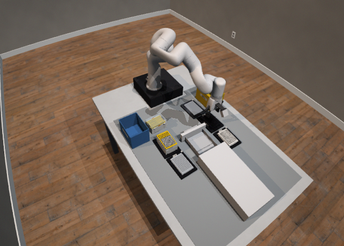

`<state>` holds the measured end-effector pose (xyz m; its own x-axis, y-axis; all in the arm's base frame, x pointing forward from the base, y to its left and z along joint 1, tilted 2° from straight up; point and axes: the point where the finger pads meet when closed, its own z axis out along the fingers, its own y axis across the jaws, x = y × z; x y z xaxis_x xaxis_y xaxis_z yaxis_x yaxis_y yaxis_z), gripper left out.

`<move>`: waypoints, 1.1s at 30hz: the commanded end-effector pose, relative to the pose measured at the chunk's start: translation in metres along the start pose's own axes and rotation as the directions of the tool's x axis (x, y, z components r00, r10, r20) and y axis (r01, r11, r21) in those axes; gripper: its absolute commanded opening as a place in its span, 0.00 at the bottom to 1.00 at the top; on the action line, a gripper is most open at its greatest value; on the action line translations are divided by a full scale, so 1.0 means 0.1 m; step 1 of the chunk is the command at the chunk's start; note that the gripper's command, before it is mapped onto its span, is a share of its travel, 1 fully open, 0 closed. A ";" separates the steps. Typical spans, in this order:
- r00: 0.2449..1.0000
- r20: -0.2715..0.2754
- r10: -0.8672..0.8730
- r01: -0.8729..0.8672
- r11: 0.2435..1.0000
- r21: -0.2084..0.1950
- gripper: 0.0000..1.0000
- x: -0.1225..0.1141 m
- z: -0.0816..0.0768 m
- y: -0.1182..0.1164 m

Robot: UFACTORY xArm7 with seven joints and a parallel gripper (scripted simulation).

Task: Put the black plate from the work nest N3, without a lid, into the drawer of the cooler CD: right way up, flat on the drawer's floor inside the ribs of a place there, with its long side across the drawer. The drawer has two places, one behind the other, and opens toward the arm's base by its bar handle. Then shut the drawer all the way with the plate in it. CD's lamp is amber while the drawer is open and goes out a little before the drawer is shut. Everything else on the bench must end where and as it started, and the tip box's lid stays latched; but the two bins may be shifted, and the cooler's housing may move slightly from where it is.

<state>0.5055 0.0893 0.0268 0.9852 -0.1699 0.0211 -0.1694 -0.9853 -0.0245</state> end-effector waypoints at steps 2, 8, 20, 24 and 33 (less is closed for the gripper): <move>1.000 -0.005 0.000 0.000 1.000 0.001 1.00 0.02 0.06 -0.01; 1.000 -0.005 0.000 0.000 1.000 0.001 1.00 0.02 0.16 -0.01; 1.000 -0.005 0.000 0.000 1.000 0.001 1.00 0.02 0.33 -0.01; 1.000 -0.005 0.000 0.000 1.000 0.001 1.00 0.02 0.39 -0.01; 1.000 -0.005 0.000 0.000 1.000 0.001 1.00 0.02 0.48 -0.01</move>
<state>0.5066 0.0902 -0.0218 0.9853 -0.1698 0.0207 -0.1693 -0.9853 -0.0243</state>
